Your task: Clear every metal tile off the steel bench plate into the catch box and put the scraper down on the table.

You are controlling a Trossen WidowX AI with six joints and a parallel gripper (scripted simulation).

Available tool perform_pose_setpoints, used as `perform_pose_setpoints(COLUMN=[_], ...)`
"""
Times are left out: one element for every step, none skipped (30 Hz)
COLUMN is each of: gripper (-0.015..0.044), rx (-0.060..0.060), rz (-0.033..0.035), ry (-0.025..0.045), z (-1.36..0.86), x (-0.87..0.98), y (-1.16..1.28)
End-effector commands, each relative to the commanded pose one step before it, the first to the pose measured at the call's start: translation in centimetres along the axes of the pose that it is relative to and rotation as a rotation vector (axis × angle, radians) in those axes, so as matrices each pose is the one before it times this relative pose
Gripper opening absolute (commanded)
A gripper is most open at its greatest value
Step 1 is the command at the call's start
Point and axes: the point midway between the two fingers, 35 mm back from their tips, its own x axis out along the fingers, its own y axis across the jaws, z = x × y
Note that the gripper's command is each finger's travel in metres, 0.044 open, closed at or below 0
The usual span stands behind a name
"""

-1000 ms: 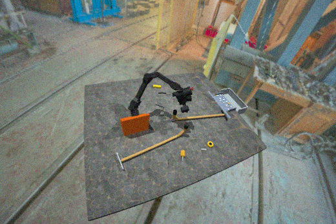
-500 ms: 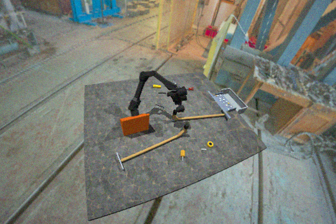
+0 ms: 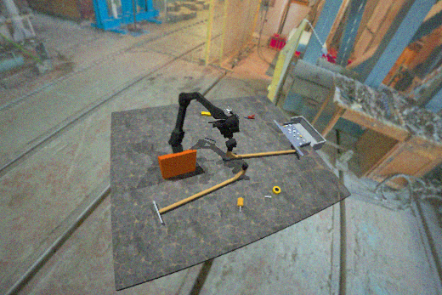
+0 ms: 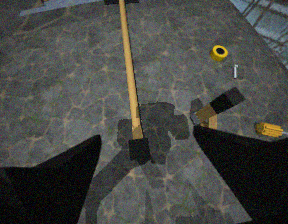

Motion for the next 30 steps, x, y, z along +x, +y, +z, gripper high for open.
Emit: perform_pose_setpoints(gripper=[0.0440, 0.0440, 0.0440, 0.0440, 0.0440, 0.0440, 0.0440, 0.0440, 0.0440, 0.0440, 0.0440, 0.0440, 0.0440, 0.0440, 0.0440, 0.0440, 0.0440, 0.0440, 0.0440, 0.0440, 0.0440, 0.0440, 0.0440, 0.0440, 0.0440, 0.0440, 0.0440, 0.0440, 0.0440, 0.0440], rx=[-0.0160, -0.0017, -0.0018, -0.0018, -0.0018, -0.0018, -0.0018, -0.0018, -0.0018, -0.0018, -0.0018, -0.0018, -0.0014, -0.0008, -0.0003, 0.0000, 0.0000, 0.0000, 0.0000, 0.0000, 0.0000, 0.0000, 0.0000, 0.0000, 0.0000, 0.0000, 0.0000, 0.0000, 0.0000, 0.0000], rz=[0.00484, 0.00058, 0.00057, 0.00056, 0.00055, 0.00055, 0.00054, 0.00053, 0.00052, 0.00051, 0.00051, 0.00050, 0.00039, 0.00023, 0.00008, -0.00002, -0.00006, -0.00008, -0.00007, -0.00004, 0.00000, 0.00003, 0.00007, 0.00010, 0.00014, 0.00017, 0.00022, 0.00025, 0.00023, 0.00015], ry=[-0.01356, -0.00212, -0.00213, -0.00214, -0.00215, -0.00215, -0.00216, -0.00217, -0.00217, -0.00217, -0.00219, -0.00218, -0.00173, -0.00104, -0.00035, 0.00001, 0.00003, 0.00005, 0.00004, 0.00003, 0.00001, -0.00001, -0.00002, -0.00004, -0.00005, -0.00007, -0.00008, -0.00010, -0.00008, -0.00005], z=[-0.937, -0.225, -0.226, -0.227, -0.228, -0.229, -0.230, -0.231, -0.232, -0.232, -0.234, -0.234, -0.185, -0.111, -0.037, -0.028, -0.083, -0.140, -0.179, -0.183, -0.186, -0.188, -0.191, -0.193, -0.196, -0.187, -0.192, -0.193, -0.152, -0.092], x=[-0.596, -0.116, -0.114, -0.112, -0.110, -0.109, -0.107, -0.105, -0.103, -0.101, -0.100, -0.098, -0.076, -0.045, -0.015, 0.042, 0.126, 0.209, 0.261, 0.259, 0.255, 0.252, 0.249, 0.245, 0.242, 0.245, 0.245, 0.239, 0.184, 0.109], y=[0.272, 0.046, 0.047, 0.048, 0.048, 0.049, 0.050, 0.050, 0.051, 0.051, 0.052, 0.053, 0.042, 0.025, 0.009, -0.002, -0.006, -0.009, -0.009, -0.007, -0.004, -0.001, 0.001, 0.004, 0.006, 0.008, 0.010, 0.013, 0.012, 0.008])
